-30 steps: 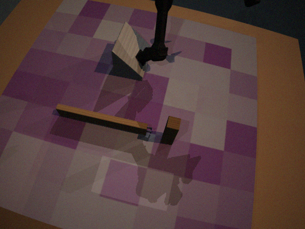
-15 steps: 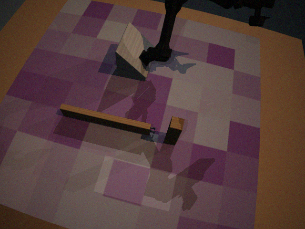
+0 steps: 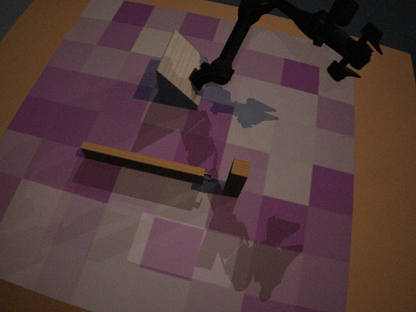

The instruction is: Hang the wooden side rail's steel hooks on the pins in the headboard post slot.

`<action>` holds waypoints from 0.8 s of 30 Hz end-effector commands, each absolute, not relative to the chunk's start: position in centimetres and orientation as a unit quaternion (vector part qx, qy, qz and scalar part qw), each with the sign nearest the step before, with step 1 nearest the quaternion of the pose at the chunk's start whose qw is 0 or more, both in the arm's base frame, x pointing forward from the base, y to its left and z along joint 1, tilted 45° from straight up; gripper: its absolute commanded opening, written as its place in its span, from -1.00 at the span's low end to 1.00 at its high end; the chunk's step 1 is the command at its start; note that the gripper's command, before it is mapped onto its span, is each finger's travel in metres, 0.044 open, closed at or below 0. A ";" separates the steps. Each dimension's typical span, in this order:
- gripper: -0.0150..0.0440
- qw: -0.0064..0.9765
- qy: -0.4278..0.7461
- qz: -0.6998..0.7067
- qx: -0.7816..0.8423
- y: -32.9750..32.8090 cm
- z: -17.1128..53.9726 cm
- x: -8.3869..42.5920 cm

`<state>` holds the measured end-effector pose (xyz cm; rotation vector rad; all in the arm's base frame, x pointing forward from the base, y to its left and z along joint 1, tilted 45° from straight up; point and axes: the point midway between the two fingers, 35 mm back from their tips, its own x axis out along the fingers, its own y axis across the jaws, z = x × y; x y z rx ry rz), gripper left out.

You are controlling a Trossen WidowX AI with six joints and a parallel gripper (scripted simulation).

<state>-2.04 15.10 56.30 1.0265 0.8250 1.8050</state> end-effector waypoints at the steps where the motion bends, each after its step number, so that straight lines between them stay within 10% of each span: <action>1: 1.00 0.451 0.381 0.656 0.470 17.1 54.5 2.8; 24: 1.00 0.391 0.519 0.306 0.695 17.9 42.8 19.7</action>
